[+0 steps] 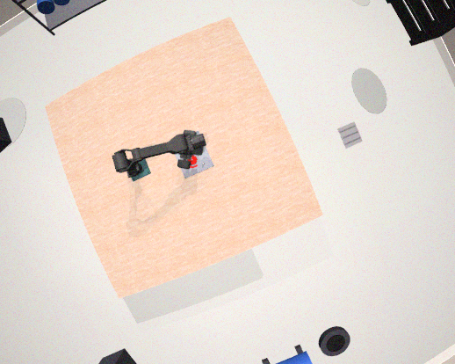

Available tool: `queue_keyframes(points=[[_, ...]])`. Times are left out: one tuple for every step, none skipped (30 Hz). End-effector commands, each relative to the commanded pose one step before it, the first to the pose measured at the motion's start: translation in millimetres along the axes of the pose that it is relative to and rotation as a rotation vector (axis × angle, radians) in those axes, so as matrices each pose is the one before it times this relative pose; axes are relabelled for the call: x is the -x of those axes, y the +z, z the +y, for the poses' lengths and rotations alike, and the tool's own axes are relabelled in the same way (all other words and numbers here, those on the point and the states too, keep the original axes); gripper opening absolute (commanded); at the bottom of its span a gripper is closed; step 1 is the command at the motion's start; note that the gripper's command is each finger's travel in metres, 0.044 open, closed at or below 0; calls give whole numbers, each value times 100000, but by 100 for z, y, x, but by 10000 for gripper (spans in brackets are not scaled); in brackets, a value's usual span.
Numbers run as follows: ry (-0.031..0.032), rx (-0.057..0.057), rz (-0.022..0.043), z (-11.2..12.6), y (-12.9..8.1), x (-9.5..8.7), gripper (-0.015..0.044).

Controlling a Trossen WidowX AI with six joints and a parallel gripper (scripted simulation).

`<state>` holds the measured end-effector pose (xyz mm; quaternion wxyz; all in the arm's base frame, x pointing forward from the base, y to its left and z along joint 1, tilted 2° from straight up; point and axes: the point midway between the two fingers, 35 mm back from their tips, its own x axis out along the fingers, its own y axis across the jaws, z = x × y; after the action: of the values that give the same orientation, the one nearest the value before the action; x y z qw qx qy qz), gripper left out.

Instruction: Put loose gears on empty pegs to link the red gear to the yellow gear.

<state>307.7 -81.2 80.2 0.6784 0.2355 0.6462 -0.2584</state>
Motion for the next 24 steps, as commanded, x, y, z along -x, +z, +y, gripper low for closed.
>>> queue_keyframes(points=[[-260,-726,-174,-24,72,-78,0],[1,1226,0,9,3,-17,0],[1,1555,0,10,2,-16,0],[1,2004,0,11,-1,-17,0],[1,2055,0,10,-3,-16,0],[1,2279,0,9,-6,-16,0],[1,2606,1,7,-9,-16,0],[1,2880,1,5,-11,-16,0],[0,3002,1,2,-12,-15,0],[0,2596,1,-1,-11,-13,0],[0,2576,1,-4,-11,-13,0],[-1,2599,1,-6,-11,-13,0],[-1,2599,1,-9,-10,-14,0],[-1,2550,1,-11,-8,-14,0],[-1,2446,1,-13,-6,-14,0],[-2,2686,0,-16,-4,-17,0],[-2,2518,0,-17,-1,-19,0],[-2,2642,0,-20,3,-24,0],[-2,2796,-1,-23,10,-33,0],[-2,2294,-1,-20,18,-39,0],[-1,1082,-2,-10,25,-39,0],[0,-229,-1,2,13,-15,0],[0,-438,-1,5,8,-10,0],[1,-866,-1,10,10,-15,0]])
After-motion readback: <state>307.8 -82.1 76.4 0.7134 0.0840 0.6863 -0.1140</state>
